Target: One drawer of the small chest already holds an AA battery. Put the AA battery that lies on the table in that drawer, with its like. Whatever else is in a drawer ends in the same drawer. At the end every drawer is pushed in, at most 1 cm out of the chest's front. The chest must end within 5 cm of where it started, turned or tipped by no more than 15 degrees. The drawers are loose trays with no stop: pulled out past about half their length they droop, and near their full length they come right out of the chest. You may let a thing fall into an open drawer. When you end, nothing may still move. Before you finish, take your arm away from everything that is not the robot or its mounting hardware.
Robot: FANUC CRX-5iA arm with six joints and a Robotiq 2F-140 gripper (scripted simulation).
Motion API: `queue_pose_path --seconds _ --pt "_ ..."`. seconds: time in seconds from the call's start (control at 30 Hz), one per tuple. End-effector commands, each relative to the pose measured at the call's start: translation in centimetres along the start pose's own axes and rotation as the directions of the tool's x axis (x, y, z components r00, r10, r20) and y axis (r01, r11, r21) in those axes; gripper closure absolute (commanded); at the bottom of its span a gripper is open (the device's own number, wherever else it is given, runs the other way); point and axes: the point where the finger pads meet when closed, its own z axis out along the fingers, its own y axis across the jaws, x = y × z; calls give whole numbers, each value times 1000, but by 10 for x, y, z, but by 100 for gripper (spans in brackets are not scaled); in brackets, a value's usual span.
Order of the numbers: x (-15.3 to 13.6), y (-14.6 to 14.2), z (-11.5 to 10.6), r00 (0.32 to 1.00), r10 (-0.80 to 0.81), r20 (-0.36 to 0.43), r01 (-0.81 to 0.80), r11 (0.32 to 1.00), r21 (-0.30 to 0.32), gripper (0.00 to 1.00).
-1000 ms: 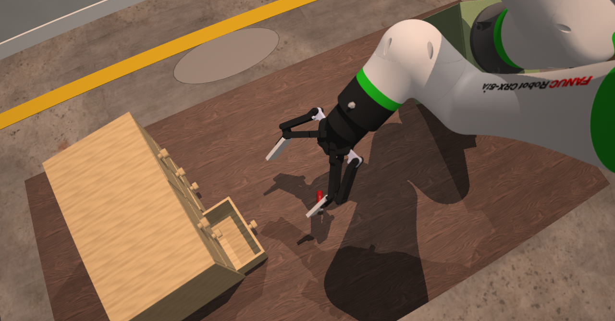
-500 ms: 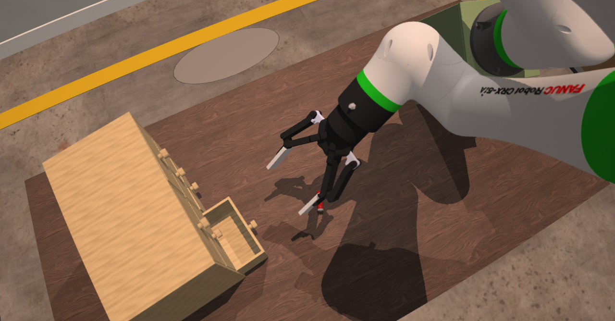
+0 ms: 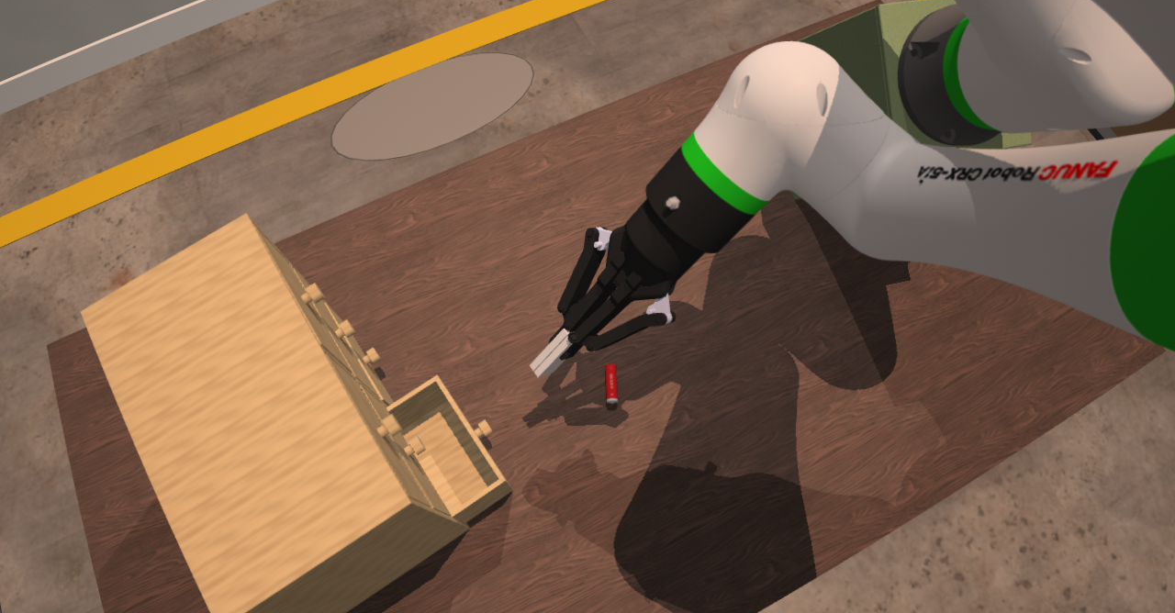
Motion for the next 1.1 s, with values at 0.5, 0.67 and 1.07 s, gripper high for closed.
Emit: queue_pose_path --seconds 0.5,0.67,1.07 --pt "-9 0 23 1000 0 0 0 1000 0 100" --pt "-18 0 44 1000 0 0 0 1000 0 100" --pt "-33 0 80 1000 0 0 0 1000 0 100"
